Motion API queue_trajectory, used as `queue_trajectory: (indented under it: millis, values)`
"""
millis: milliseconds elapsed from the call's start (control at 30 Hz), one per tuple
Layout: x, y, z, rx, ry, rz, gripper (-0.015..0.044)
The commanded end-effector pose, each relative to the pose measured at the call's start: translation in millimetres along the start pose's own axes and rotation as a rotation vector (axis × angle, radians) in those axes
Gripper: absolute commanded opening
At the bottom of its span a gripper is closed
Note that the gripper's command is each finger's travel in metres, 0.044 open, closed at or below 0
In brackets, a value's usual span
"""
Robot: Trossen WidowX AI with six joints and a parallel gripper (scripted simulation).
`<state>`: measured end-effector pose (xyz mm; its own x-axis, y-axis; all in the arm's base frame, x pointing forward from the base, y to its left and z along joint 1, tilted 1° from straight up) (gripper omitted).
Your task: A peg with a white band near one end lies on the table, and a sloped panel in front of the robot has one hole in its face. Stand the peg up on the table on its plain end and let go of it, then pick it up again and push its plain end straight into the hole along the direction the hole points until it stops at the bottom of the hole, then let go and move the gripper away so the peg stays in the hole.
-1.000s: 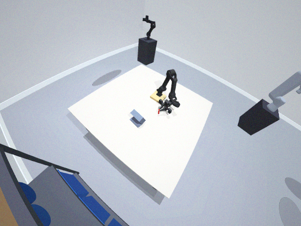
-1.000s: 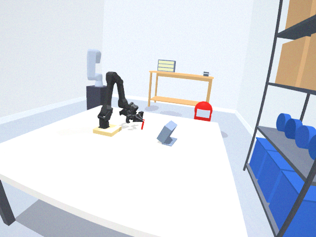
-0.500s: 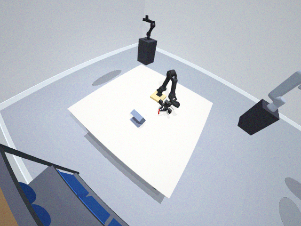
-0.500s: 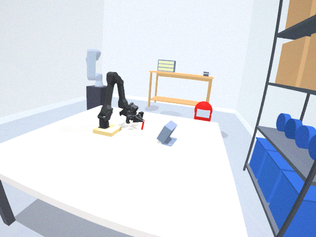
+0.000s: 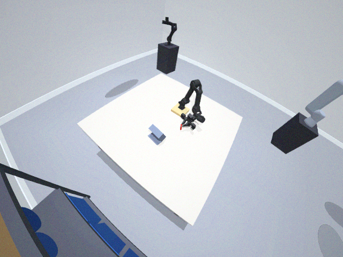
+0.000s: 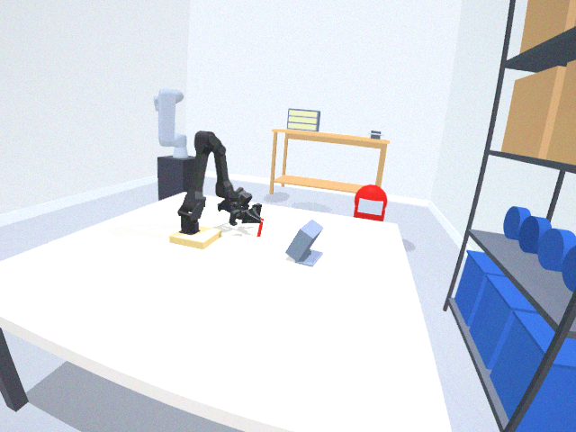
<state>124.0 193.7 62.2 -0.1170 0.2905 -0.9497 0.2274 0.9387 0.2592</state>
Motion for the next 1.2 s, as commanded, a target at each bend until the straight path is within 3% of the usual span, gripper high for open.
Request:
queue_trajectory:
  millis: [0, 1167]
  values:
    - [1.2, -0.3, -1.1, 0.0, 0.0, 0.0, 0.005]
    - [7.0, -1.1, -5.9, 0.007, -0.034, 0.021, 0.005]
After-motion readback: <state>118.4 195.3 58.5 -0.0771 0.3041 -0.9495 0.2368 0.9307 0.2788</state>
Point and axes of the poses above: the point midway between the two fingers, 35 mm back from their tips, its own z axis out along the fingers, its own y axis across the jaws, x = y × z, the point moved 8 cm from there along -z, back along the fingers, and after that the axes turned 14 degrees about z, right-handed, at the moved point
